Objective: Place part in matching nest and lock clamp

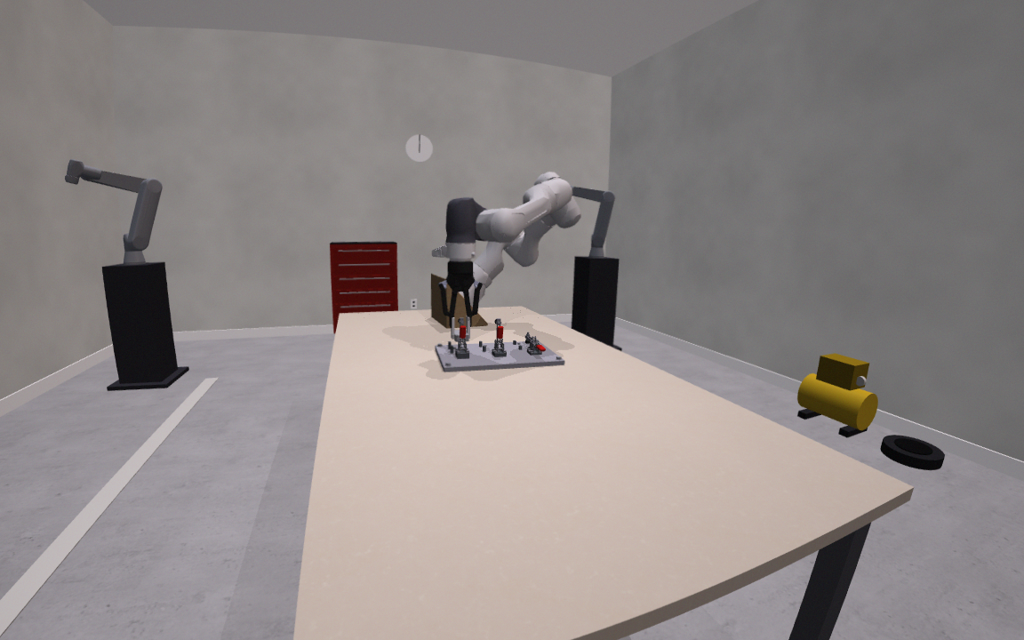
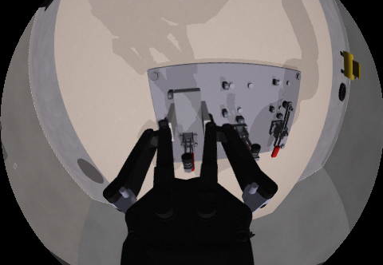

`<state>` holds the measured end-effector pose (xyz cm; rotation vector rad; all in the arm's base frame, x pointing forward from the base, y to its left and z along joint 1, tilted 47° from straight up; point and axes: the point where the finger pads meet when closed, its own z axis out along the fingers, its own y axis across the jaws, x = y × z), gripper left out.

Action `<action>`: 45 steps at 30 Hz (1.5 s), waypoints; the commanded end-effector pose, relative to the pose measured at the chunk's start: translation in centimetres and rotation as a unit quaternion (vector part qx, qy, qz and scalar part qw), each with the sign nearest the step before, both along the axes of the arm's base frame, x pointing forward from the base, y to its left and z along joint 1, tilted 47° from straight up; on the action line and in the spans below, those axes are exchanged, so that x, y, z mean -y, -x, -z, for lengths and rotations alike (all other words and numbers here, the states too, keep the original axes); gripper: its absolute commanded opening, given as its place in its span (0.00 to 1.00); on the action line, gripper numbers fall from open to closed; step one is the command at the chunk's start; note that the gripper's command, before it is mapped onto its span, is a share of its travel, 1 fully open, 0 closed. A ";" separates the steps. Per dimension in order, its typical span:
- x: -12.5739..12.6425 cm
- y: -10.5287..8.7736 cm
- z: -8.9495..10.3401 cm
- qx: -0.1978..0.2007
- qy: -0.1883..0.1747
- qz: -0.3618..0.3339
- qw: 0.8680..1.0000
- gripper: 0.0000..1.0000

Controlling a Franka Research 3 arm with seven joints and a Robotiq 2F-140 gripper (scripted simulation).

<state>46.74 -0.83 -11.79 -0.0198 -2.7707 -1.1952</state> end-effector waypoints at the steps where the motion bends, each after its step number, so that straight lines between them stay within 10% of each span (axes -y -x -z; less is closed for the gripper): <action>1: -0.3 0.0 0.6 0.004 0.003 0.000 1.000 0.00; 45: -1.5 0.2 1.8 0.004 0.003 0.000 1.000 0.00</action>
